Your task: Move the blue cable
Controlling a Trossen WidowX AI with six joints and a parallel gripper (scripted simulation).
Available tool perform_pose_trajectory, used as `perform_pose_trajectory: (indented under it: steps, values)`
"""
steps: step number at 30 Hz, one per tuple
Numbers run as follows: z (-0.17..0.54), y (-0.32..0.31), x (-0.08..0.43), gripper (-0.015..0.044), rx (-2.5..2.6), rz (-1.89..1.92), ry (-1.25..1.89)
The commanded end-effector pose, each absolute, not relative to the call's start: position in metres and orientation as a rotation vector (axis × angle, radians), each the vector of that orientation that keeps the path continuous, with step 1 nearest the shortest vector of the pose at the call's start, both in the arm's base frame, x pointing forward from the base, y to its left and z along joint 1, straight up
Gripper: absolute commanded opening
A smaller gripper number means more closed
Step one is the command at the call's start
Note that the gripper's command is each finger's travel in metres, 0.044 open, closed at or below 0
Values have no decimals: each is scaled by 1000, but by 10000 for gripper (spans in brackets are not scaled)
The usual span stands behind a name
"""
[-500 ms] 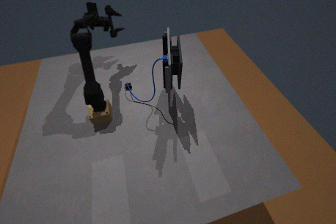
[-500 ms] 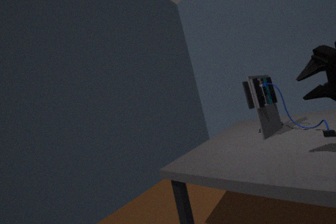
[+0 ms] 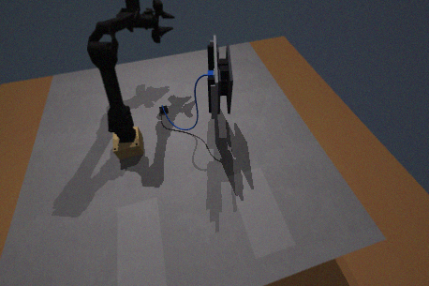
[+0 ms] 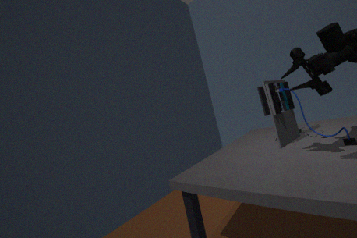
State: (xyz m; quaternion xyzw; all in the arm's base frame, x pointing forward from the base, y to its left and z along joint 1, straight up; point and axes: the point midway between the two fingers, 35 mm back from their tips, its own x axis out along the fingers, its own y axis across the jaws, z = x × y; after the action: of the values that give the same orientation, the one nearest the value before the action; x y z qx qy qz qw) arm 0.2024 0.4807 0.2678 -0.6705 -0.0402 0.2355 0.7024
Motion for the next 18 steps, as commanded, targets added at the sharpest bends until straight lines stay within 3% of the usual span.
perform_pose_trajectory:
  steps: [1,18]
  values:
    - [277,424,243,239,-1057,494,45]
    - [298,277,292,239,-42,327,202]
